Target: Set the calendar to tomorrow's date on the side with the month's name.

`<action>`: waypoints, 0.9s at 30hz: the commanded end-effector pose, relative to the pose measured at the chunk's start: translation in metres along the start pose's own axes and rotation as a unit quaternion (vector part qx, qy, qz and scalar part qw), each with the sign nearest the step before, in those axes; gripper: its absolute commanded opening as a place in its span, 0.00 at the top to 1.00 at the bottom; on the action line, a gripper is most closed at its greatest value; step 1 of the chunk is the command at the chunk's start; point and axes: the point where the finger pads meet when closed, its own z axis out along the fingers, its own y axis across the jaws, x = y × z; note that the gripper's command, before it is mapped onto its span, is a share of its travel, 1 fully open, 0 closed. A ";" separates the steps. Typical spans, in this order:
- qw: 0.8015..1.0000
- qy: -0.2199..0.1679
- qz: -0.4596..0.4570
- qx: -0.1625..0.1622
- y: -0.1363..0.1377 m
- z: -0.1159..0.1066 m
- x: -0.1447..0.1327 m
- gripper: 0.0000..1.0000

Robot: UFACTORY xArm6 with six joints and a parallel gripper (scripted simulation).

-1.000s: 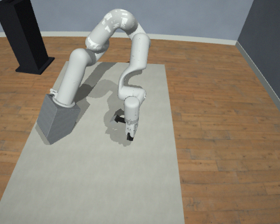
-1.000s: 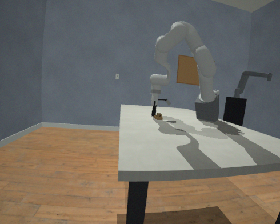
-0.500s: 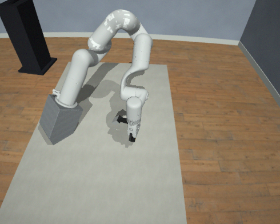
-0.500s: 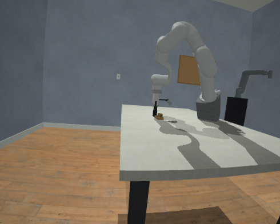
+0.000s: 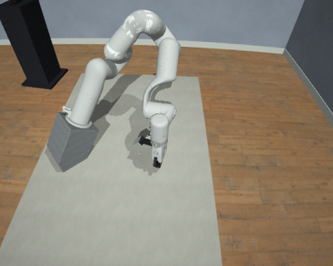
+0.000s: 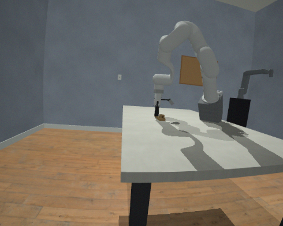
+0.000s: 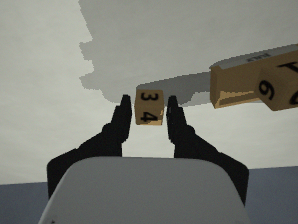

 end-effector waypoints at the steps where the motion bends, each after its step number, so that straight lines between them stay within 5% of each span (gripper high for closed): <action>1: 1.000 -0.001 0.000 0.000 0.000 -0.018 -0.001 0.53; 15: 1.000 -0.001 0.000 0.000 0.000 -0.075 -0.001 0.53; 24: 1.000 -0.001 0.000 0.000 0.000 -0.083 -0.001 0.53; 25: 1.000 -0.001 0.000 0.000 0.000 -0.083 -0.001 0.00; 27: 1.000 -0.001 0.000 0.000 0.000 -0.083 -0.001 0.00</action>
